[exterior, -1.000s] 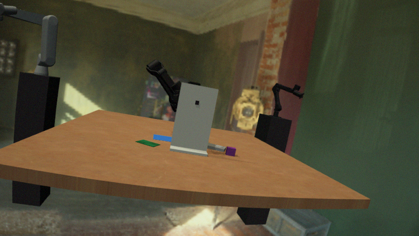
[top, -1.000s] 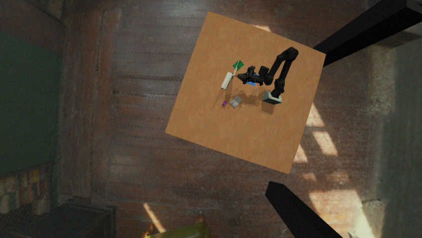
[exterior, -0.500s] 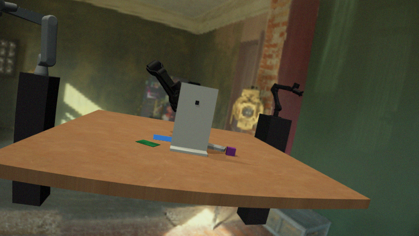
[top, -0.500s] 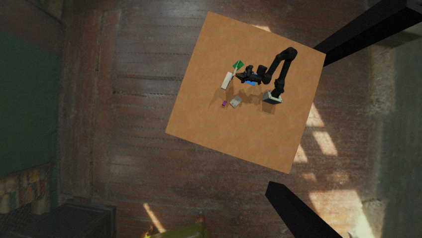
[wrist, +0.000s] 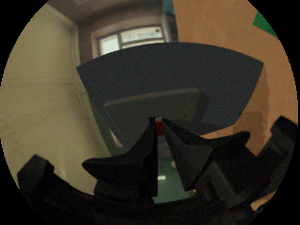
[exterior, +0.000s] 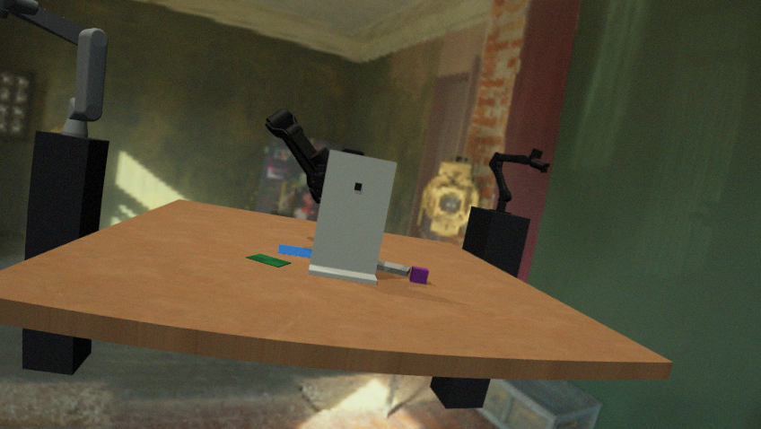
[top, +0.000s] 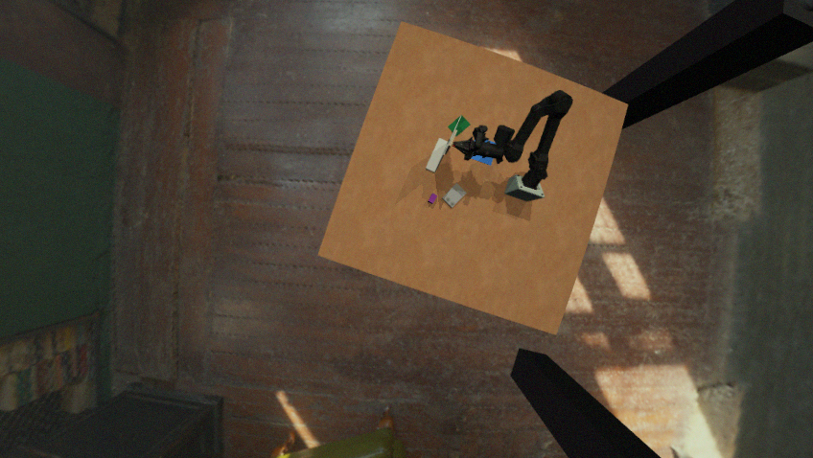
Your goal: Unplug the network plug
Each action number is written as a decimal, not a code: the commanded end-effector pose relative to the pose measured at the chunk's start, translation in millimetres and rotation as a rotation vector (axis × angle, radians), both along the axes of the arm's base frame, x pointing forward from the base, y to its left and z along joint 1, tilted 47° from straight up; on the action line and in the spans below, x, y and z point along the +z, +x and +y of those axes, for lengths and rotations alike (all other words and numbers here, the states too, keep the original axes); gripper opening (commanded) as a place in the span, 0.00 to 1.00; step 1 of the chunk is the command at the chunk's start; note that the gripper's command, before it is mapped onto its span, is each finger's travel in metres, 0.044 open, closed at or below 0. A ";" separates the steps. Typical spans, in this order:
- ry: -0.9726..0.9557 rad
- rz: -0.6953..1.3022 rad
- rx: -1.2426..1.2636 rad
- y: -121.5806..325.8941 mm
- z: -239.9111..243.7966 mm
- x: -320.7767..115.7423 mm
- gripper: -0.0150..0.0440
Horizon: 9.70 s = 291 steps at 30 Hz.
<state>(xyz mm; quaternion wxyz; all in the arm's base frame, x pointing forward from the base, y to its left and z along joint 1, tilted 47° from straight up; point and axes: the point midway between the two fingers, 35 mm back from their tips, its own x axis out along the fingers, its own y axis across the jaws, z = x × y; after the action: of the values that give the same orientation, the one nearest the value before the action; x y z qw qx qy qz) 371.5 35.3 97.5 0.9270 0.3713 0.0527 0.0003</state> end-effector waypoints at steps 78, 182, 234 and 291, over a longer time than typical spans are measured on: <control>-0.003 0.007 0.005 -45.9 8.8 -8.0 0.25; 0.188 0.230 -0.885 -130.5 -104.1 -15.7 0.25; 0.206 0.223 -1.117 -156.7 -155.8 -38.2 0.25; 0.191 0.210 -1.113 -163.0 -183.6 -54.6 0.25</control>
<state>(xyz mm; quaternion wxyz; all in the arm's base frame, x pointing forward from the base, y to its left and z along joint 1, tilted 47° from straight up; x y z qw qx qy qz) 208.7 -147.2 44.8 0.7391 0.4251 -0.0638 -0.5186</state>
